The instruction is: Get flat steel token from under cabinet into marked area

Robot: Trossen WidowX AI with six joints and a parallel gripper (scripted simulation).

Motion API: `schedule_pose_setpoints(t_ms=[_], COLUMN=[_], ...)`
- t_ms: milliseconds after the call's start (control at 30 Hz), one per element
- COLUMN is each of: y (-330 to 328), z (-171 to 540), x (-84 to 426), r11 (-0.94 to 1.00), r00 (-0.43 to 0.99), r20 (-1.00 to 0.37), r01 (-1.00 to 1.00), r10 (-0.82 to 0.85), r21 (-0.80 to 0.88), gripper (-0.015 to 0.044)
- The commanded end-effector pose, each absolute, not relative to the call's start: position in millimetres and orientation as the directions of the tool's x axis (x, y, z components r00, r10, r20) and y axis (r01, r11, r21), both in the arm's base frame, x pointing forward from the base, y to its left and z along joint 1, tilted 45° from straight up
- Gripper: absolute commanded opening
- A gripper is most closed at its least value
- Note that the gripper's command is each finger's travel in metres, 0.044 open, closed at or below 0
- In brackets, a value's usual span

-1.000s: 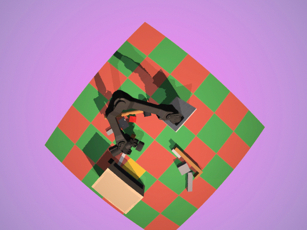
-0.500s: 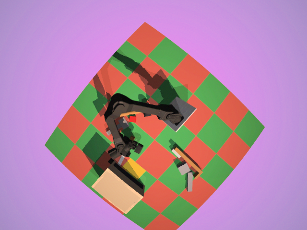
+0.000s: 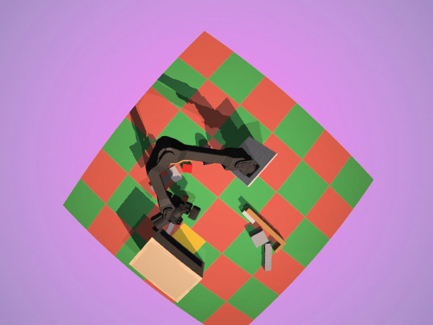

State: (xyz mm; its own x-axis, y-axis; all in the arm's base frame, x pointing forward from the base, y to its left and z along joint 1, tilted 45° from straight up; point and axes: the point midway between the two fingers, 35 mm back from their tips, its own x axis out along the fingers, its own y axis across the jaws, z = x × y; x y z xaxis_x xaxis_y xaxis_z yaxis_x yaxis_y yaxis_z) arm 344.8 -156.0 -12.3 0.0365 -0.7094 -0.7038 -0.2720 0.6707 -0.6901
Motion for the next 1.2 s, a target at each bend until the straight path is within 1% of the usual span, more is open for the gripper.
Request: schedule_pose_setpoints(t_ms=[0, 1167], y=[-155, -147], z=[-13, -17], x=[354, 388], r11=[0.673, 0.674], r00=[0.047, 0.049], r20=[-0.706, -0.706], r01=[-0.26, -0.258], r10=[-0.707, -0.707], r21=[-0.692, -0.693], gripper=[0.0, 0.0])
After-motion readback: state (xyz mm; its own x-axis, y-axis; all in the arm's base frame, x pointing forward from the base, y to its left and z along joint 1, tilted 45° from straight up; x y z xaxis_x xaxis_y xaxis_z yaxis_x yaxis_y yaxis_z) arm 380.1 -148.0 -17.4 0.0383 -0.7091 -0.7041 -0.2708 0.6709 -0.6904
